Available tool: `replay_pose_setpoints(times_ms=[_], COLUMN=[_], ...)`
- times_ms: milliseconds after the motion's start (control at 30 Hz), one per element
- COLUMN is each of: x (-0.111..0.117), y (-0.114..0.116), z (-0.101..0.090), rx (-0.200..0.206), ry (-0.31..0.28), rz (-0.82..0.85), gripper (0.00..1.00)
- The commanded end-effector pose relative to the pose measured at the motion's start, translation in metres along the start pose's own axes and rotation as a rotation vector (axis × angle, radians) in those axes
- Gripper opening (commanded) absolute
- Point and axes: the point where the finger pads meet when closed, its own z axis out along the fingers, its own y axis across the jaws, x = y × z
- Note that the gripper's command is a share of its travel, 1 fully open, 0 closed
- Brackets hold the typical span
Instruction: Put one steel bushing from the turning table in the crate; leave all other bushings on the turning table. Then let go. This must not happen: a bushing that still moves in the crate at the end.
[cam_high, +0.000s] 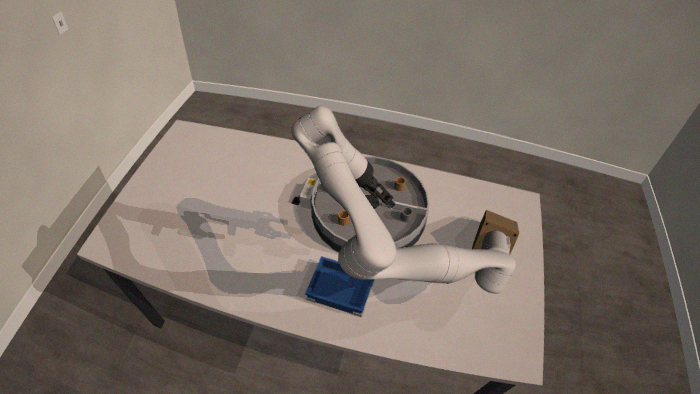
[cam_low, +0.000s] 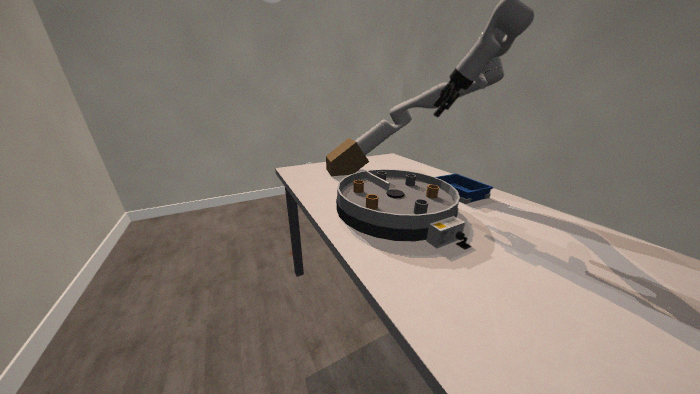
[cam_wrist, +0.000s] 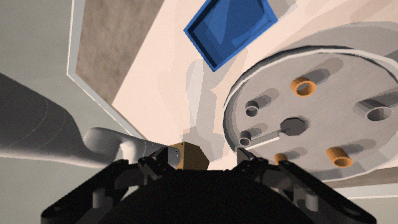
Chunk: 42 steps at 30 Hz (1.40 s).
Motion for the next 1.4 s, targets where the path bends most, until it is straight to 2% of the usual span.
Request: replay_pose_setpoints(times_ms=[0,33,433,467,600,1000,1033,1167,1367], x=[-0.012,-0.013,-0.013,-0.009,-0.015,-0.015,-0.009,-0.014,-0.014], y=[0.018,0.023,0.023,0.029,0.05,0.05,0.05,0.05,0.05], z=[-0.026,-0.036,-0.036,-0.043,-0.082,-0.082,-0.08,-0.081,-0.081], rx=[-0.008,-0.008,-0.008,-0.007,-0.007,-0.007,-0.146,-0.217,-0.217], ry=[-0.006,-0.006,-0.006,-0.017,-0.017,-0.017,0.009,0.143,0.143], rz=[0.007,0.007,0.007,-0.002,-0.002,-0.002,-0.025,-0.06,-0.06], gripper=[1.0,1.0,1.0,1.0,1.0,1.0,1.0,1.0,1.0])
